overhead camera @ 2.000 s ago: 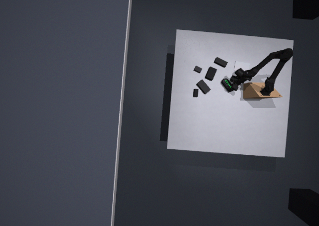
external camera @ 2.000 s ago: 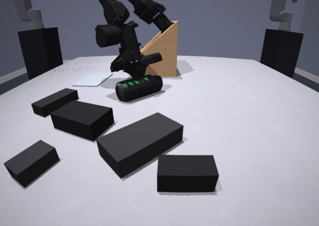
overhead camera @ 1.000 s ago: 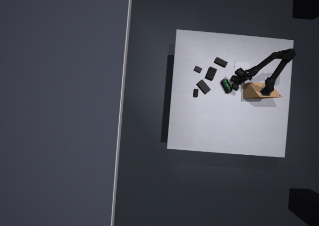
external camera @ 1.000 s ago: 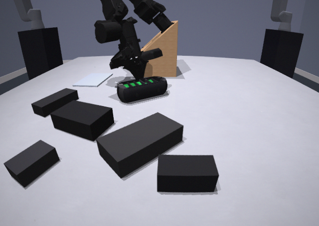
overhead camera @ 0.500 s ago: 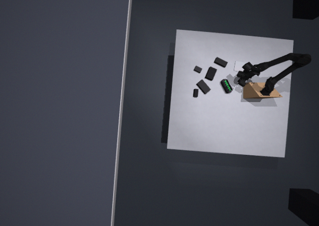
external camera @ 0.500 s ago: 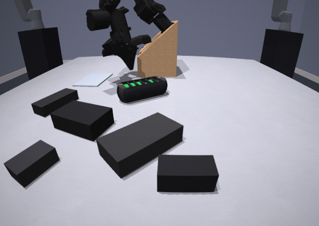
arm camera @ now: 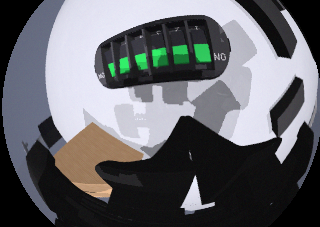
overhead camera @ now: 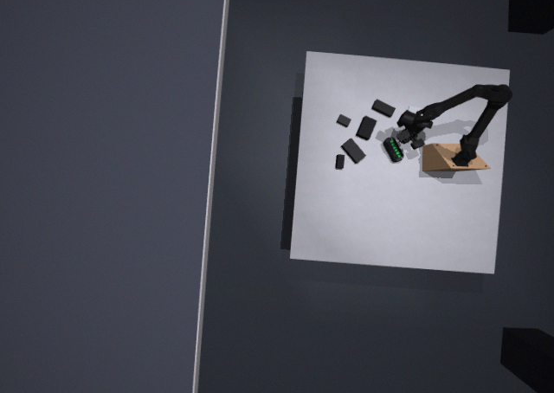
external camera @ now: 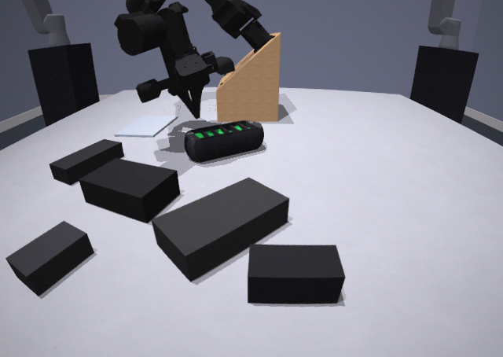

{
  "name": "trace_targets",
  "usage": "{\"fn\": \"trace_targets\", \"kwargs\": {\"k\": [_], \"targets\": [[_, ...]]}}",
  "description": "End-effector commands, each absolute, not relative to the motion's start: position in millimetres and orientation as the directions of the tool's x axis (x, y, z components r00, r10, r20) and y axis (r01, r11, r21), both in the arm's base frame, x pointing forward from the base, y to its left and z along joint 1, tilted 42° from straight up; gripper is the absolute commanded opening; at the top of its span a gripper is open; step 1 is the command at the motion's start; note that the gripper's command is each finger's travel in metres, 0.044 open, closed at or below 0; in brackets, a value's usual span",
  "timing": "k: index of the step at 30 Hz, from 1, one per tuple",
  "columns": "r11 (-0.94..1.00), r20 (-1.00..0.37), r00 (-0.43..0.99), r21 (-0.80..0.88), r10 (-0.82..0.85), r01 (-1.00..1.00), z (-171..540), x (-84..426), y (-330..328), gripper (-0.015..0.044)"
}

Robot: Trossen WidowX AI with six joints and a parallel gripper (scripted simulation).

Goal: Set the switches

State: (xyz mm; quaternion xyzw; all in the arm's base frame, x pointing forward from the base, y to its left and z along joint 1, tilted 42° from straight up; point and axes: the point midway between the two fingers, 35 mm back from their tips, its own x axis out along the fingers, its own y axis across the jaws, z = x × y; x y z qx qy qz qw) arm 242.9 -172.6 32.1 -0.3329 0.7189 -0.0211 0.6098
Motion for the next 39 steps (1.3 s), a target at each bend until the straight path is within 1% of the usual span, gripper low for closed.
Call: {"fn": "trace_targets", "kwargs": {"k": [1,4,6,8,12,29,39], "targets": [[0.459,-0.798,-0.146,-0.177,-0.585,-0.871,25,286,-164,0.0],[0.241,-0.749,-0.179,0.027,-0.638,-0.97,19,309,-156,0.0],[0.093,-0.711,-0.192,0.177,-0.676,-0.98,14,325,-148,0.0],[-0.034,-0.675,-0.198,0.313,-0.711,-0.949,9,339,-140,0.0],[-0.19,-0.62,-0.194,0.498,-0.76,-0.846,1,357,-128,0.0],[-0.201,-0.616,-0.194,0.512,-0.764,-0.835,1,359,-127,0.0],[-0.202,-0.616,-0.193,0.511,-0.763,-0.836,-11,360,-137,0.0]]}}
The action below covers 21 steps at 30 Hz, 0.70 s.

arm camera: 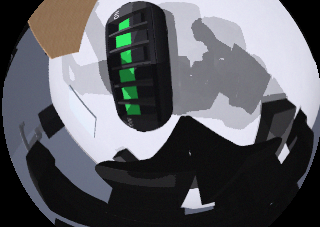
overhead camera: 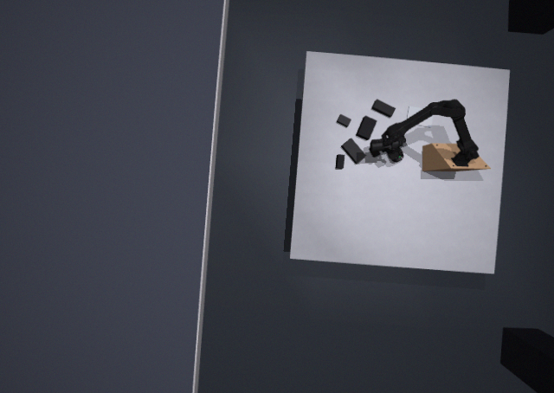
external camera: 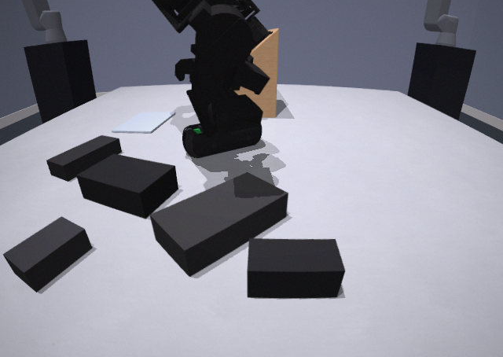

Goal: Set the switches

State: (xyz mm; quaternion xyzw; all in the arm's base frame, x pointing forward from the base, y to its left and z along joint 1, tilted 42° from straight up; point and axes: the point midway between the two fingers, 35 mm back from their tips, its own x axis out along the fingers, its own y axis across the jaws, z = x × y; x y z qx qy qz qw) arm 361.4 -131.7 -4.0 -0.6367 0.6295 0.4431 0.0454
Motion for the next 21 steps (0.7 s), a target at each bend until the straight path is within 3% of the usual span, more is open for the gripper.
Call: {"fn": "trace_targets", "kwargs": {"k": [1,21], "targets": [[-0.202,-0.616,-0.193,0.511,-0.763,-0.836,-12,360,-138,0.0],[-0.201,-0.615,-0.192,0.511,-0.764,-0.835,-36,362,-160,0.0]]}}
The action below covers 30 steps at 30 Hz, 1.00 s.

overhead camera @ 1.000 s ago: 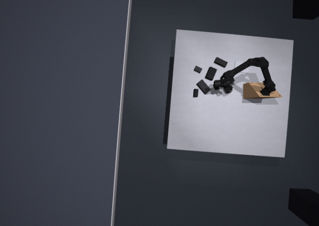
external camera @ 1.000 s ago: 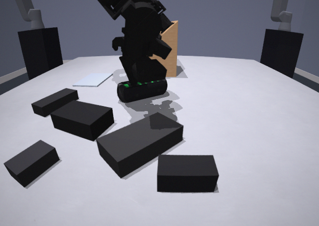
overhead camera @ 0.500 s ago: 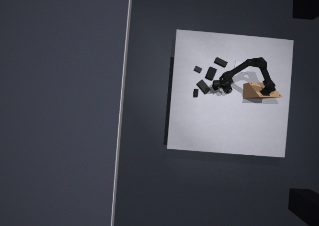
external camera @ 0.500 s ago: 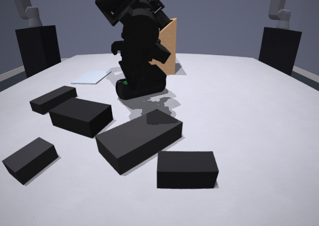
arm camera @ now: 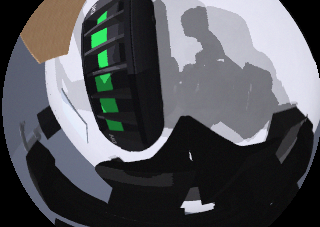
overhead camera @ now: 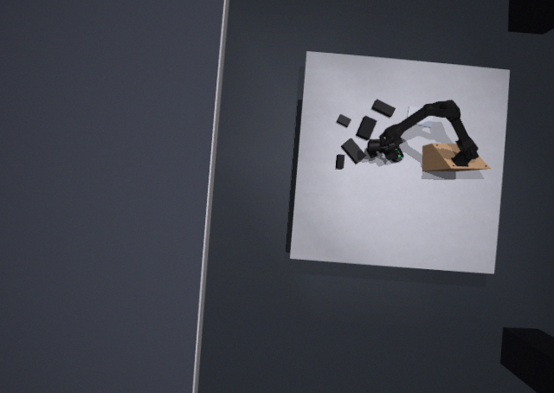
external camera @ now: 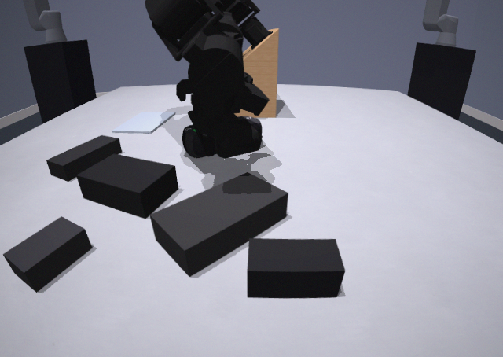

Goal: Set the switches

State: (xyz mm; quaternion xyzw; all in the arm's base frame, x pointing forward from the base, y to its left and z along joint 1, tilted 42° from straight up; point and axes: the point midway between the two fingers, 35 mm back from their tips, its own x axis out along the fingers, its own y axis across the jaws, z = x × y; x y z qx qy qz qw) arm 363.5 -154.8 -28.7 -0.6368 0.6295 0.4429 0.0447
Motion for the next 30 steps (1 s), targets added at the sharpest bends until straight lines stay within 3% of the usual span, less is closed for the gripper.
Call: {"fn": "trace_targets", "kwargs": {"k": [1,30], "targets": [[-0.201,-0.615,-0.193,0.511,-0.764,-0.835,-36.7,361.6,-161.2,0.0],[-0.201,-0.615,-0.193,0.512,-0.765,-0.835,-35.5,353.8,-166.6,0.0]]}}
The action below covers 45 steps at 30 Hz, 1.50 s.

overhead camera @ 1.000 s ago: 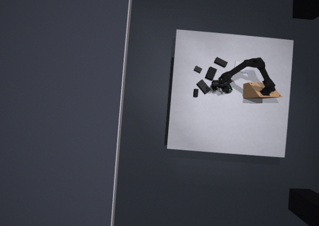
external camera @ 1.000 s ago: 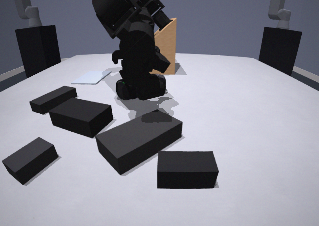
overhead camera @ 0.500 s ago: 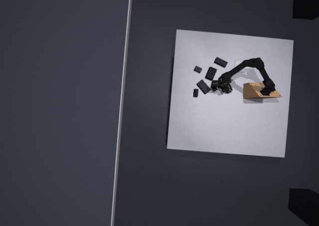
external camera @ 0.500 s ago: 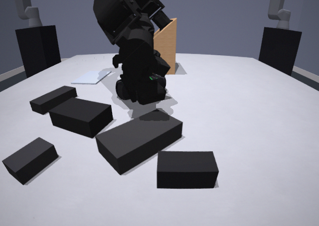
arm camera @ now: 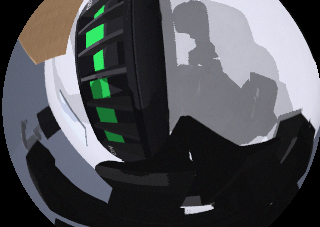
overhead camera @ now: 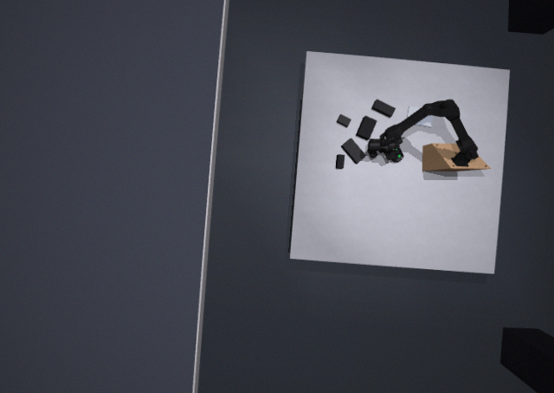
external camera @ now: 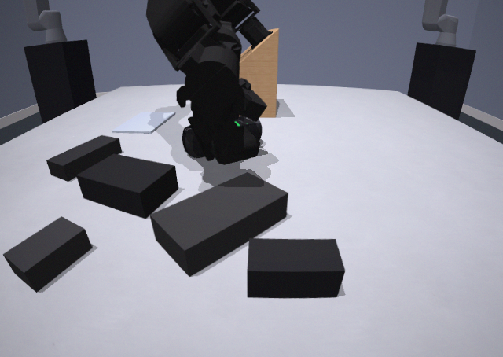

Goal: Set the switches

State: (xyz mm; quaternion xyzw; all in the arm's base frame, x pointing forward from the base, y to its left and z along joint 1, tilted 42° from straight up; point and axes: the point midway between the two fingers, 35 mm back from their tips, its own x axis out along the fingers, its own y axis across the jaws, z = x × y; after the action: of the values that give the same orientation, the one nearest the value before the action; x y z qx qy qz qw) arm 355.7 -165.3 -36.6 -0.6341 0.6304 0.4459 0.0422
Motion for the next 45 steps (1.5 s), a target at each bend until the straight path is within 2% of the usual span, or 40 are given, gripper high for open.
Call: {"fn": "trace_targets", "kwargs": {"k": [1,45], "targets": [[-0.201,-0.615,-0.193,0.512,-0.765,-0.835,-35,353,-167,0.0],[-0.201,-0.614,-0.194,0.513,-0.765,-0.834,-28,329,-178,0.0]]}}
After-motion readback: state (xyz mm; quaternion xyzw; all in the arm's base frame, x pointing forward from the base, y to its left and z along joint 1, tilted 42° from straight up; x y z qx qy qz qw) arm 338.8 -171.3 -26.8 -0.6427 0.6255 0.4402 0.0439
